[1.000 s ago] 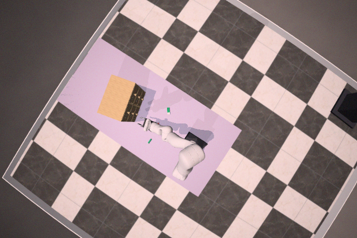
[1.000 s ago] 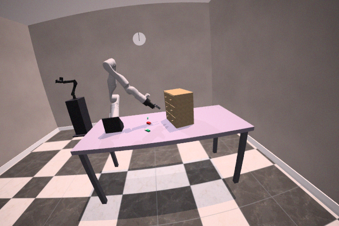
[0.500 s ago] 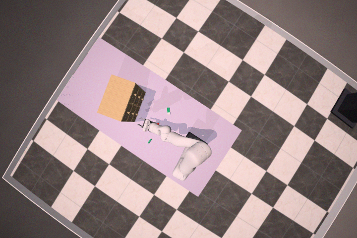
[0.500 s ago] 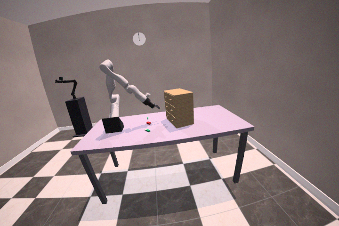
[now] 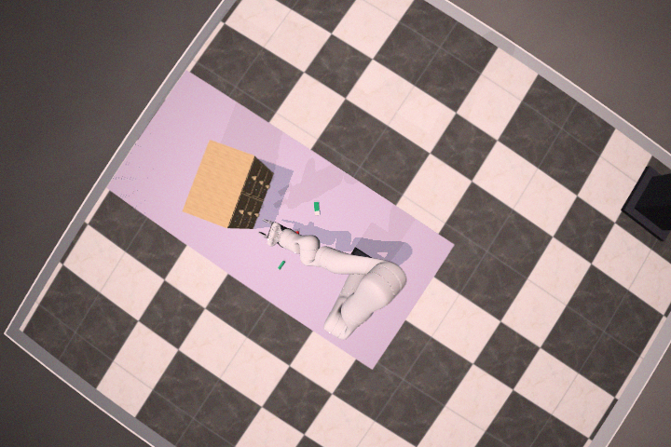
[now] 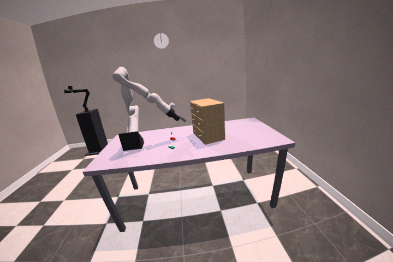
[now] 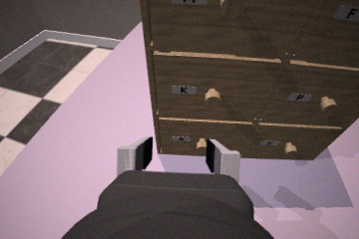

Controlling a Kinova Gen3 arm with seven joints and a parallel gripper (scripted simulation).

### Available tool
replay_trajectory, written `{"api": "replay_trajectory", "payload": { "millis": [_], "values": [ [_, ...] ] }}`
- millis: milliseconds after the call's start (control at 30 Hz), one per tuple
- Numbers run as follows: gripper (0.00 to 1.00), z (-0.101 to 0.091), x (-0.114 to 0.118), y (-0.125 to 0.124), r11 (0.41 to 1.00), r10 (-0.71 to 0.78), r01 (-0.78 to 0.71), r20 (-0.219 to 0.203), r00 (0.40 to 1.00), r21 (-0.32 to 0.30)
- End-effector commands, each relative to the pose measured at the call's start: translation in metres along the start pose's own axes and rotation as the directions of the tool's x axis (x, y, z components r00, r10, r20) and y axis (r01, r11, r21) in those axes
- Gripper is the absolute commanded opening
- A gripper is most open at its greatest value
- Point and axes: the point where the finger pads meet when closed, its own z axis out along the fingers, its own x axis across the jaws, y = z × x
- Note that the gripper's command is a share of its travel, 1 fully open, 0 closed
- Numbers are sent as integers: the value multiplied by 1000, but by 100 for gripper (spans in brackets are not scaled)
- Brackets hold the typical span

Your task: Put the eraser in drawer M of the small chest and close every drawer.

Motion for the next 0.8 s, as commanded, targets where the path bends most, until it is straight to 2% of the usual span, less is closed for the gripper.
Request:
{"api": "replay_trajectory", "payload": {
  "millis": [0, 767],
  "values": [
    [100, -2, 6, -2, 1000, 10, -10, -2, 1000, 1],
    [100, -14, 4, -2, 994, 10, -9, 3, 1000, -111]
  ]
}}
